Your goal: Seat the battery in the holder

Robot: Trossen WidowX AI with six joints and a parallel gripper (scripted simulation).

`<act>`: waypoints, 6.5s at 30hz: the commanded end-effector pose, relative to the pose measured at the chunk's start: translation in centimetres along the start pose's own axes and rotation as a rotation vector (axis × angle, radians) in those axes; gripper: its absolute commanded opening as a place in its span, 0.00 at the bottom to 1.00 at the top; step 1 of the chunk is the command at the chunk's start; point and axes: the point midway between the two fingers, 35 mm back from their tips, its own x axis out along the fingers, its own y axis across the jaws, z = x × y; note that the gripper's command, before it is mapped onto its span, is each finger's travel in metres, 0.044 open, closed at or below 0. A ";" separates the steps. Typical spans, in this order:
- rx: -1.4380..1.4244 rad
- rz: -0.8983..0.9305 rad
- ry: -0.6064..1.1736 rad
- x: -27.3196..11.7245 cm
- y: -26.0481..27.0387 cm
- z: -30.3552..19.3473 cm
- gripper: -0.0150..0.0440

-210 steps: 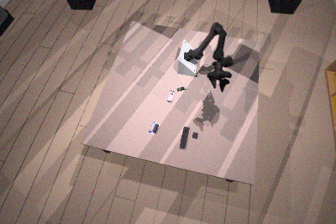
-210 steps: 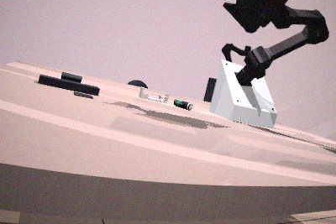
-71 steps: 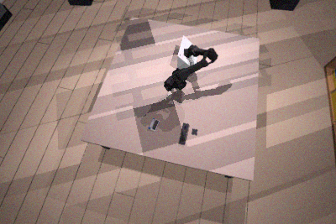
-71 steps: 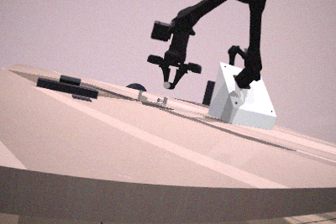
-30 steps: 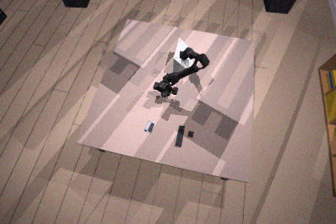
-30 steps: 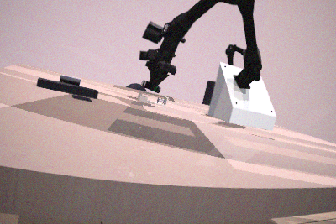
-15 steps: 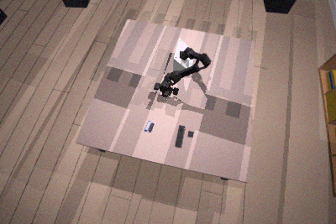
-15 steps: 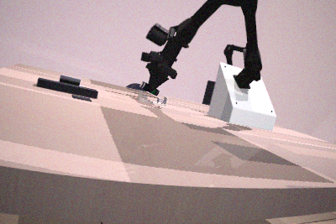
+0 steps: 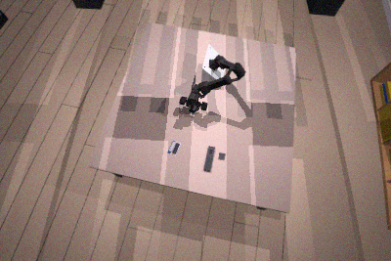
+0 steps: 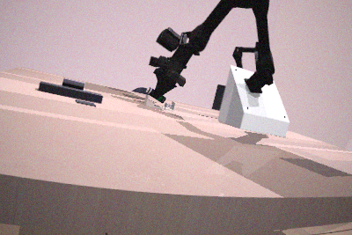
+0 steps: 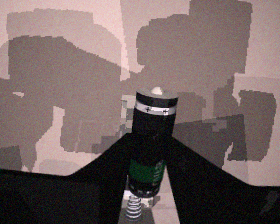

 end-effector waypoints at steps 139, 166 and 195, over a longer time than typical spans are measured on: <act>-0.002 -0.048 0.057 1.3 -0.6 -2.7 0.39; -0.002 -0.043 0.210 1.5 -0.1 -2.8 0.39; -0.004 -0.050 0.361 1.5 0.6 -2.4 0.39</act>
